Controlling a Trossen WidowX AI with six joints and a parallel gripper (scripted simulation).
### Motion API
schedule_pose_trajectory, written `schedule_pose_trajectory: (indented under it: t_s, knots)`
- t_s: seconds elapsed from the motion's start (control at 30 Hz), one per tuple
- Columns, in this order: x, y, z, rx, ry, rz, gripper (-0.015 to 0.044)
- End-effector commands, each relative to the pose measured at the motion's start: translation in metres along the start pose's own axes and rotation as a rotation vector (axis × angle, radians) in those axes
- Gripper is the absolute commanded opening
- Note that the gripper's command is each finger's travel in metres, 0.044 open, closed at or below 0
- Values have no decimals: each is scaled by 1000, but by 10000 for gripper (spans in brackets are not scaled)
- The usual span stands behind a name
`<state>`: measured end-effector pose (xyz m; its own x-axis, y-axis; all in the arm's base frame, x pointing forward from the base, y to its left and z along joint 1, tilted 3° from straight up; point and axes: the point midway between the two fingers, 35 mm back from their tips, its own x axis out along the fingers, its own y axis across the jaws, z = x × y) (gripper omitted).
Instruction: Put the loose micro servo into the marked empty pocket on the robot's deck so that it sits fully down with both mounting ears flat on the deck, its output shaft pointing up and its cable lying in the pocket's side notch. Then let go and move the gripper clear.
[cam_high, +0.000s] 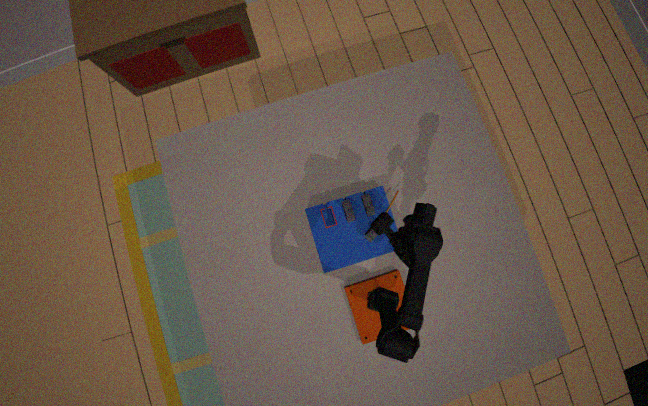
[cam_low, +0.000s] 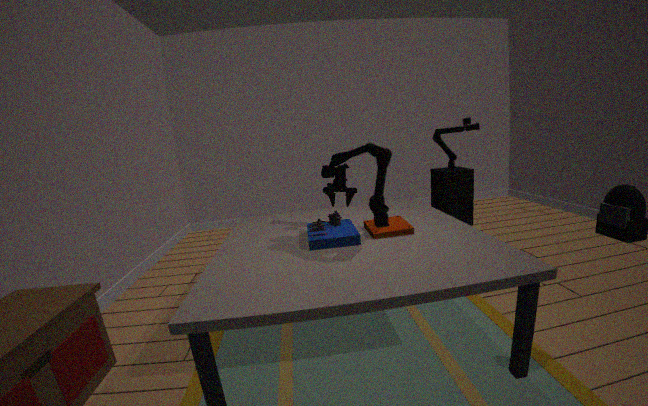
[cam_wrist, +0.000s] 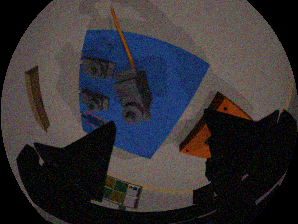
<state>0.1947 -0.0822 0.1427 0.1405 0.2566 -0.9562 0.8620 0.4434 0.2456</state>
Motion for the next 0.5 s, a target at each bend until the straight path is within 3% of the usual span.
schedule_pose_trajectory:
  t_s: [0.0,0.17,0.47]
  knots:
    - [3,21,7,-52,-53,-102,440]
    - [5,48,12,-104,-129,-190,440]
    - [14,47,14,-106,-132,-192,440]
